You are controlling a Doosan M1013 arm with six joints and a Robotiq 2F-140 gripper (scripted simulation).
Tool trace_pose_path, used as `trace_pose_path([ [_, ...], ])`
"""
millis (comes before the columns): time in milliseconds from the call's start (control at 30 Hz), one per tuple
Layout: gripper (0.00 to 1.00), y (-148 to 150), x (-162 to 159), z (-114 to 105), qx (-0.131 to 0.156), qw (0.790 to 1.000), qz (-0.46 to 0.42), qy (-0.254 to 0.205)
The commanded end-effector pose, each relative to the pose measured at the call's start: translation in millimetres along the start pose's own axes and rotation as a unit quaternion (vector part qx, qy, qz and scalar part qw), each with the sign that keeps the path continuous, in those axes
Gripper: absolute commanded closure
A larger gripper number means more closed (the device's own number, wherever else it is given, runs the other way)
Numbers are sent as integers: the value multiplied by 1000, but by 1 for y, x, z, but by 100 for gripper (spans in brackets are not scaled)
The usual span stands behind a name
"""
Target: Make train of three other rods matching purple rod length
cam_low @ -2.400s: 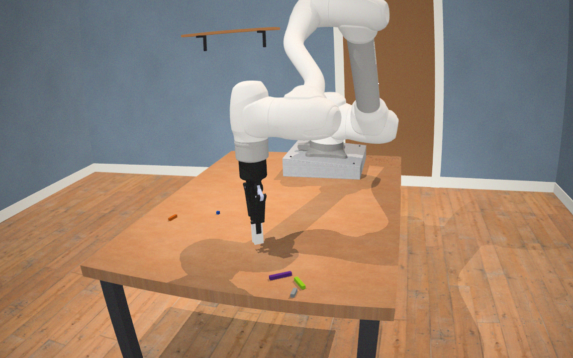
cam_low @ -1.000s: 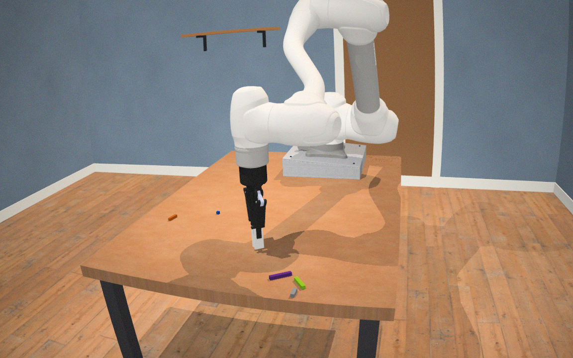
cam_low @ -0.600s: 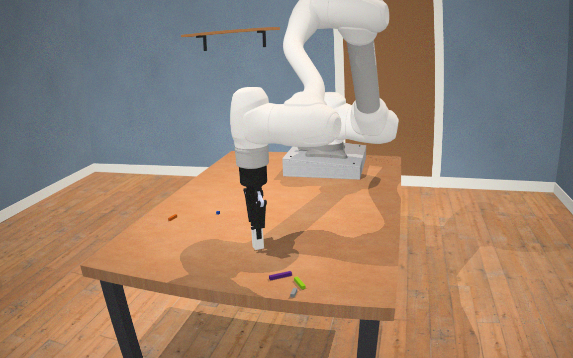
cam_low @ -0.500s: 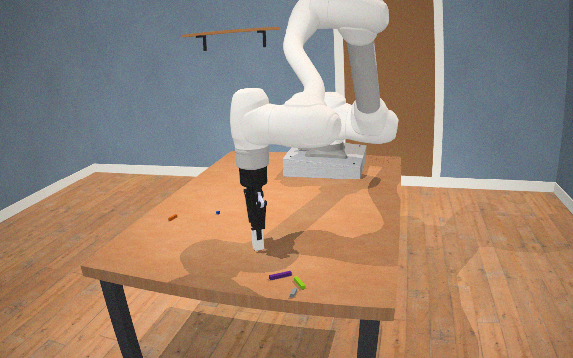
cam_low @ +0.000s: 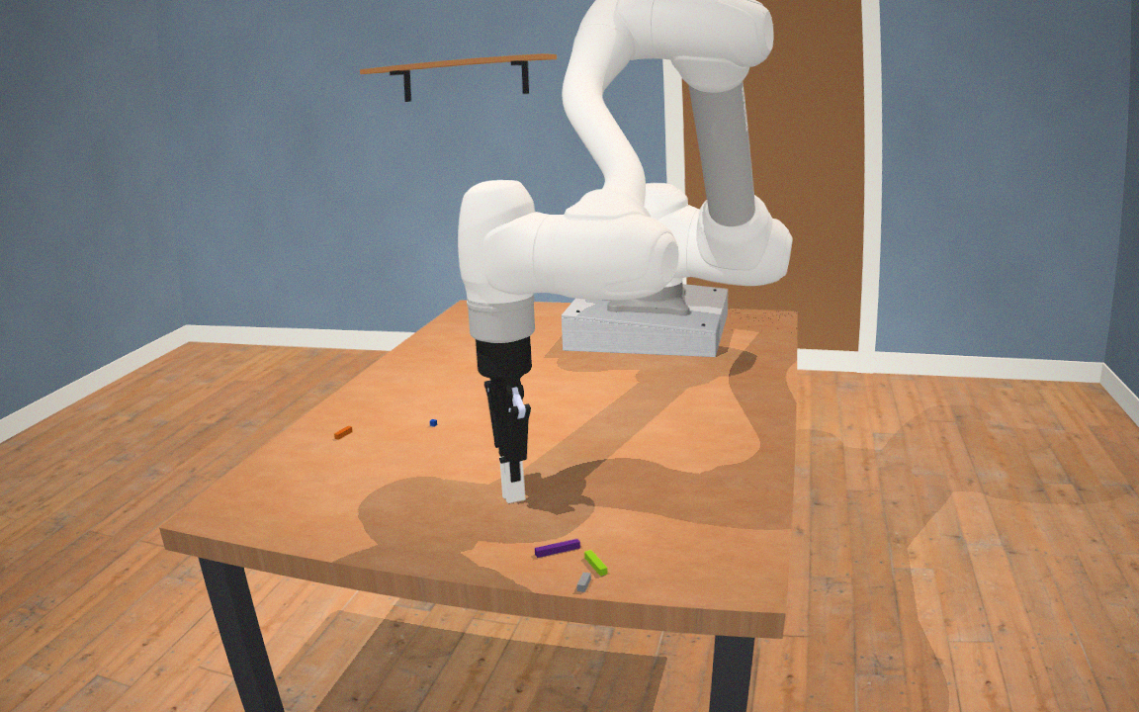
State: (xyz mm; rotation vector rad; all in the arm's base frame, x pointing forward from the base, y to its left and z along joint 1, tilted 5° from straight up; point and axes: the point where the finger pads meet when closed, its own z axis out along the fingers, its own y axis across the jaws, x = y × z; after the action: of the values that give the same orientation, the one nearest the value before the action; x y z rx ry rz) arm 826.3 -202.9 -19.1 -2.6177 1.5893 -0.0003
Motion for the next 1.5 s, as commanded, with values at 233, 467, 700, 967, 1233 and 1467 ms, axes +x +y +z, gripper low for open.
trace_pose_path([
  [233, 88, 0, 0, 0, 0, 1000, 0, 0],
  [467, 88, 0, 0, 0, 0, 1000, 0, 0],
  [700, 88, 0, 0, 0, 0, 1000, 0, 0],
  [967, 88, 0, 0, 0, 0, 1000, 0, 0],
  [1233, 85, 0, 0, 0, 0, 1000, 0, 0],
  [1467, 79, 0, 0, 0, 0, 1000, 0, 0],
])
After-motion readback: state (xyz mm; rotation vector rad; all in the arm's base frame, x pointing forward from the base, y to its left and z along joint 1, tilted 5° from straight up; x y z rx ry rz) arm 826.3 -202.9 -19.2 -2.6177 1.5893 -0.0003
